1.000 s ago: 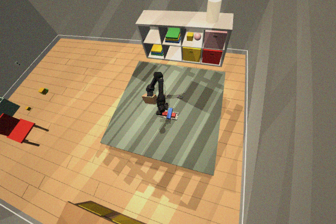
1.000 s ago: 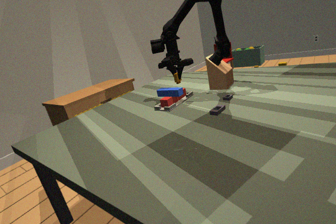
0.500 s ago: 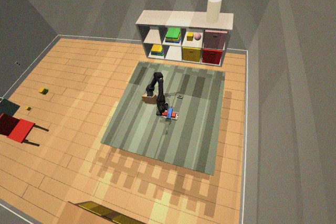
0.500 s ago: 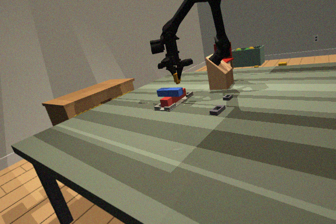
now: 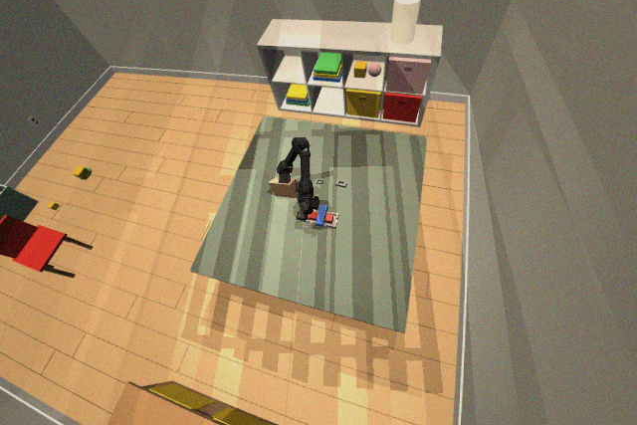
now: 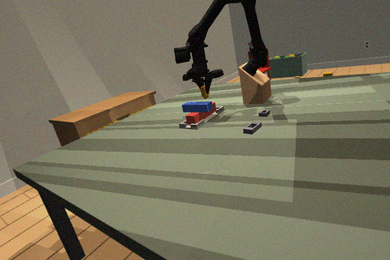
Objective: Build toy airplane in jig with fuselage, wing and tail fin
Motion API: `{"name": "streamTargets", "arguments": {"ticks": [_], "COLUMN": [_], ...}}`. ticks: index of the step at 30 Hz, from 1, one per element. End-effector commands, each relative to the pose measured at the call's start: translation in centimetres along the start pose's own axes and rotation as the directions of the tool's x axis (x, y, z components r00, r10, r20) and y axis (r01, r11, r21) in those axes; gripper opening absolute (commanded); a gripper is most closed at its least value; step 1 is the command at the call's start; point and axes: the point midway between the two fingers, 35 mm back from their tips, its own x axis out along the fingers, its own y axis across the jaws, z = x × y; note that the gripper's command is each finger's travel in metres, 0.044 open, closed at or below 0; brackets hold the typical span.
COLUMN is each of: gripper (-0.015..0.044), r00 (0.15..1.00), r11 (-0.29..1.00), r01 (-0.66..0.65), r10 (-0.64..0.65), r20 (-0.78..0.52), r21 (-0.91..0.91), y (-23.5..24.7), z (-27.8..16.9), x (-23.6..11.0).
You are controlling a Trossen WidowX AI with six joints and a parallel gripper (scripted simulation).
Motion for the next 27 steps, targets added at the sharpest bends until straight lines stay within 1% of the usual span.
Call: {"name": "streamTargets", "arguments": {"ticks": [1, 18, 27], "gripper": [0.0067, 0.0067, 0.0067], "r00": [1.000, 1.000, 1.000], "r11": [1.000, 1.000, 1.000], "r01": [-0.007, -0.008, -0.008], "r10": [0.007, 0.008, 0.008], "r20": [-0.002, -0.002, -0.002], "r21": [0.006, 0.006, 0.006], "y": [0.0, 0.1, 0.1], "z": [-0.1, -0.2, -0.2], "x": [0.8, 3.5, 3.6]}}
